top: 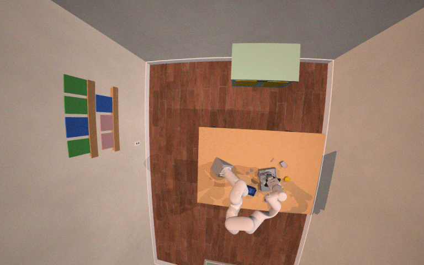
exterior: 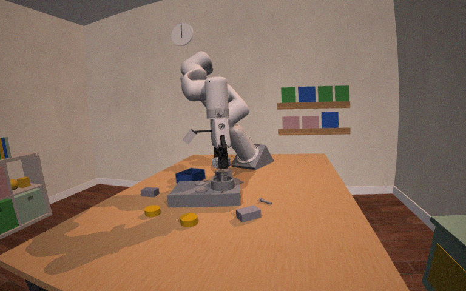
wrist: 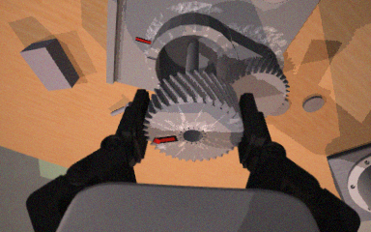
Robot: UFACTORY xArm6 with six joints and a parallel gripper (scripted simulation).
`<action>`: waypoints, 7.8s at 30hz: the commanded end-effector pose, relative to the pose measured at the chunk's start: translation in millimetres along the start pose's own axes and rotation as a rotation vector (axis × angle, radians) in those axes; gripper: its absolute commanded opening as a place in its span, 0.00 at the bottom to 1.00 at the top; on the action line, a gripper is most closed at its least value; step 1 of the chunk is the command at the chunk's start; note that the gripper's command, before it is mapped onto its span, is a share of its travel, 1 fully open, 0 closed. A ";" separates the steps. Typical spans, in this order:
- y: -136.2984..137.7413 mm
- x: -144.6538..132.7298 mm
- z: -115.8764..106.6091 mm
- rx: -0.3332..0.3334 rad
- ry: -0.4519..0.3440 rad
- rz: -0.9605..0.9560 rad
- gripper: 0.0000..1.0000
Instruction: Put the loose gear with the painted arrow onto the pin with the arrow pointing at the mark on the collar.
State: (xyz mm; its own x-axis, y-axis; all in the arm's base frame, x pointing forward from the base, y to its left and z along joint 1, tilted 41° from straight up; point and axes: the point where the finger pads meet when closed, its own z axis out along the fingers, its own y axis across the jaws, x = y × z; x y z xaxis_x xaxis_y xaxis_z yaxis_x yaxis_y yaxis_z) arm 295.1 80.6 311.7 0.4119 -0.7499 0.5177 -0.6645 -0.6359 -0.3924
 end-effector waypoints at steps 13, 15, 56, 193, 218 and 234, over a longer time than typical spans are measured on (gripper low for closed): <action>-1.0 0.6 -1.1 0.003 0.003 0.406 0.00; -1.0 0.6 -1.1 0.003 0.003 0.475 0.00; -1.0 0.6 -1.1 0.005 0.001 1.641 0.00; -3.6 1.1 27.9 0.005 0.000 1.887 0.00; -3.6 1.1 28.1 0.005 0.000 1.887 1.00; -3.6 1.1 28.1 0.005 0.000 1.887 1.00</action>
State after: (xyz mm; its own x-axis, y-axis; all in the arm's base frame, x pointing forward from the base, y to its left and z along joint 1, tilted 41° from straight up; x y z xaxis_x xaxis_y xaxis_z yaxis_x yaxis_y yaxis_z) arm 315.1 76.6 291.1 -0.7591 -0.3723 -0.5341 -0.1836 0.9095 -0.3730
